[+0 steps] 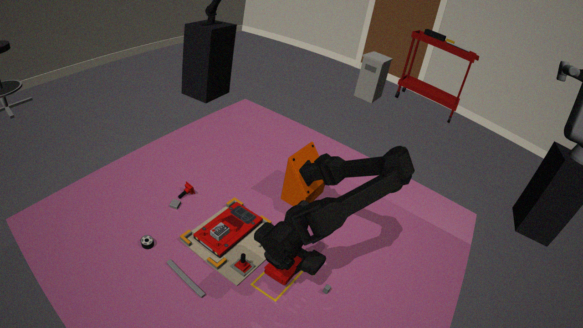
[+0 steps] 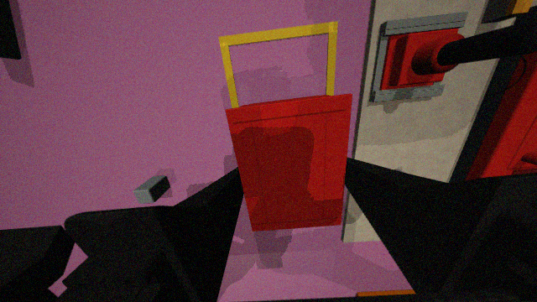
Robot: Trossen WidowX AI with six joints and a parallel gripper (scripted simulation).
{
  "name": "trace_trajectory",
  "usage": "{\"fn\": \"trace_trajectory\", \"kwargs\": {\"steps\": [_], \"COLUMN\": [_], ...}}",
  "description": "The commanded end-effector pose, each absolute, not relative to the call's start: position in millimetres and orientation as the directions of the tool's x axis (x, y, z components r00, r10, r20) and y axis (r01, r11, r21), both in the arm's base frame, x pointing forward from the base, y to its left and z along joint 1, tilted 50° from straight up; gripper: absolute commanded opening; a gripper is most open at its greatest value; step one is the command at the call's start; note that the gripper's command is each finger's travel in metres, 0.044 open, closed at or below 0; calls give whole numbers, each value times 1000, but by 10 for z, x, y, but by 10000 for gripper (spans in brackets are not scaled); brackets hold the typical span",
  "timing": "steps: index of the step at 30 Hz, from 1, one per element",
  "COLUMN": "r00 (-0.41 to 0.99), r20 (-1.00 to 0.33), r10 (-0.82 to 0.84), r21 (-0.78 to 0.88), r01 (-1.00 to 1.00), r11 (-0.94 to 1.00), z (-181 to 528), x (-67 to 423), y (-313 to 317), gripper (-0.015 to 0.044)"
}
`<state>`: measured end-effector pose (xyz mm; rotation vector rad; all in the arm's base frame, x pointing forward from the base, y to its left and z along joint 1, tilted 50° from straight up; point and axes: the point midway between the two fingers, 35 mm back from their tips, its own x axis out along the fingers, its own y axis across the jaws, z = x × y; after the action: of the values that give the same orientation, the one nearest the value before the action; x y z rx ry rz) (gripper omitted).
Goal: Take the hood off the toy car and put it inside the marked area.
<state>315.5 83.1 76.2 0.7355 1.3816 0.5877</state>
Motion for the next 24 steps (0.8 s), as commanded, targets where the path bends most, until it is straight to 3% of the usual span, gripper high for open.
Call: {"fn": "trace_trajectory", "kwargs": {"steps": [1,24], "r00": [112,112], "r20": [-648,-647], "r10": [754,754], "r21": [761,762], "r01": [55,55], "r11": [646,646], "z": [753,680], "x": [3153,3167], "y": [847,934], "gripper": [0,0]}}
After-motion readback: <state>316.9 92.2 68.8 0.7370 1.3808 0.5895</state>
